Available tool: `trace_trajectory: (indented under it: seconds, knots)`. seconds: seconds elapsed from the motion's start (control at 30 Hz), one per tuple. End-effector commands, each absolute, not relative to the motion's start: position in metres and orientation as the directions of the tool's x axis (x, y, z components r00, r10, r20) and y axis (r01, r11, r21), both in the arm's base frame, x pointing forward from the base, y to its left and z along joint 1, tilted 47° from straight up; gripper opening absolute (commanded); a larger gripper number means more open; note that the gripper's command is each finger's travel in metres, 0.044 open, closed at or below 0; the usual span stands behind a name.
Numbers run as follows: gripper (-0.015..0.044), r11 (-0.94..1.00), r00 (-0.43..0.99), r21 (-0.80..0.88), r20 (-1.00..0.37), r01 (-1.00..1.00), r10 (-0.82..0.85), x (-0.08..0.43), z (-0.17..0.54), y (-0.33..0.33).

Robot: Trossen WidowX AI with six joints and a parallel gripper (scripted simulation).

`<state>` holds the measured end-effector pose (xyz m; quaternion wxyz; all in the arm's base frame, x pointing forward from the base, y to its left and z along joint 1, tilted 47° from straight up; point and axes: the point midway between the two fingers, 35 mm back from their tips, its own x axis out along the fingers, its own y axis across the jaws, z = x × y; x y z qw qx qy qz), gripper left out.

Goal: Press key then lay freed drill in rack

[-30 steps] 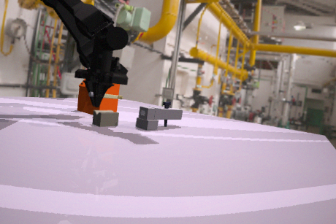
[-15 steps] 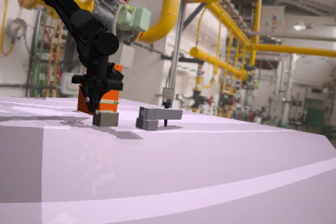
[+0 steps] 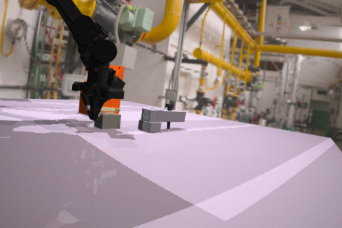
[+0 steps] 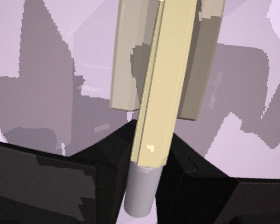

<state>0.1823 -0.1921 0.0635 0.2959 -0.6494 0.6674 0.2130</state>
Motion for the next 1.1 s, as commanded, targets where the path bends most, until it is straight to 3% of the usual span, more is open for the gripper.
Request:
trace_trajectory:
  seconds: [0.0, 0.27, 0.83, 1.07]
  knots:
    - [0.0000, 0.059, 0.022, -0.098, -0.676, -0.993, -0.737, 0.183, 0.059, -0.195]
    - [0.0000, 0.059, 0.022, -0.097, -0.675, -0.993, -0.737, 0.183, 0.052, -0.202]
    - [0.0440, 0.064, 0.019, -0.098, -0.672, -0.993, -0.740, 0.183, 0.057, -0.200]
    - [0.0440, 0.060, 0.023, -0.098, -0.677, -0.993, -0.736, 0.181, 0.075, -0.176]
